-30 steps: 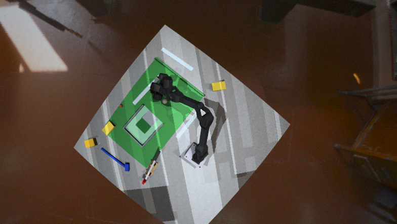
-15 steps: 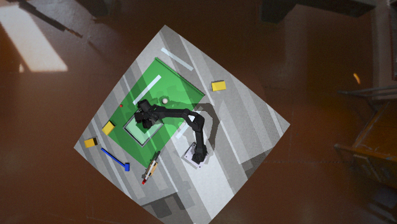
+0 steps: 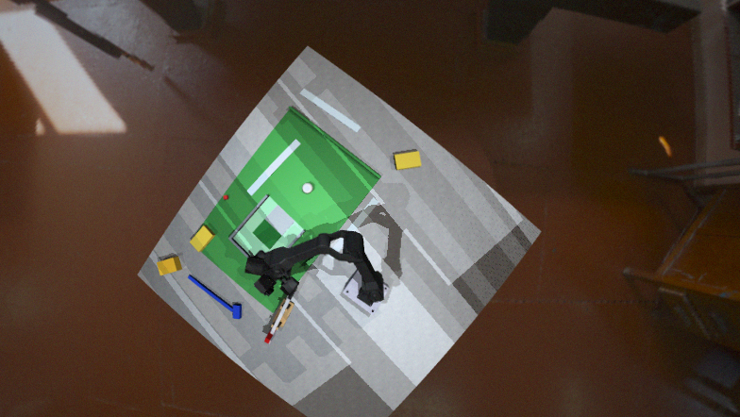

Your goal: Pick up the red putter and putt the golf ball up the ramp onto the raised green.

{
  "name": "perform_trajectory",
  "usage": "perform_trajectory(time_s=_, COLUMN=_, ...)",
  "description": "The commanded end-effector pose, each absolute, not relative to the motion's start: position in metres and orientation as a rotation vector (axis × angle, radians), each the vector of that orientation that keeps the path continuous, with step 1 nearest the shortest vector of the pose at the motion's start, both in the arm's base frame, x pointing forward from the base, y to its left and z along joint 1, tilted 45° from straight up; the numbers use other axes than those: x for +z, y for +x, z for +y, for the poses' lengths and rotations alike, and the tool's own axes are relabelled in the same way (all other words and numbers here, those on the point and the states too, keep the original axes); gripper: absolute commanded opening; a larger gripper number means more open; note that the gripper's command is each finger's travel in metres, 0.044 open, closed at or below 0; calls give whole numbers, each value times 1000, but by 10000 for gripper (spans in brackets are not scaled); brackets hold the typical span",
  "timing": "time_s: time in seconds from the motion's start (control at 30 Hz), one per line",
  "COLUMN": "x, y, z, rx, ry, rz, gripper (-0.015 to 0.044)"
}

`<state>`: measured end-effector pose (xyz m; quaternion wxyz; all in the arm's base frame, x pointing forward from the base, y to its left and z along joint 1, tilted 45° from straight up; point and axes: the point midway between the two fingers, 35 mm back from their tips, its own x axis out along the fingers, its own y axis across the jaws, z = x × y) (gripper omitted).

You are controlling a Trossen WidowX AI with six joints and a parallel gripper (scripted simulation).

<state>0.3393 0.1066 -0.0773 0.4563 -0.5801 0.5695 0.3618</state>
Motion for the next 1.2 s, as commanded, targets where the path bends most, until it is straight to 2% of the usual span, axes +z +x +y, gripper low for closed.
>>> perform_trajectory(time_s=0.0, x=-98, y=271, z=117, rx=1029, ry=-1558, rz=1560, gripper=440)
perform_trajectory(time_s=0.1, x=-101, y=251, z=119, rx=1064, ry=-1603, rz=1600, gripper=440)
perform_trajectory(time_s=1.17, x=-135, y=248, z=87, rx=1063, ry=-1605, rz=1601, gripper=440)
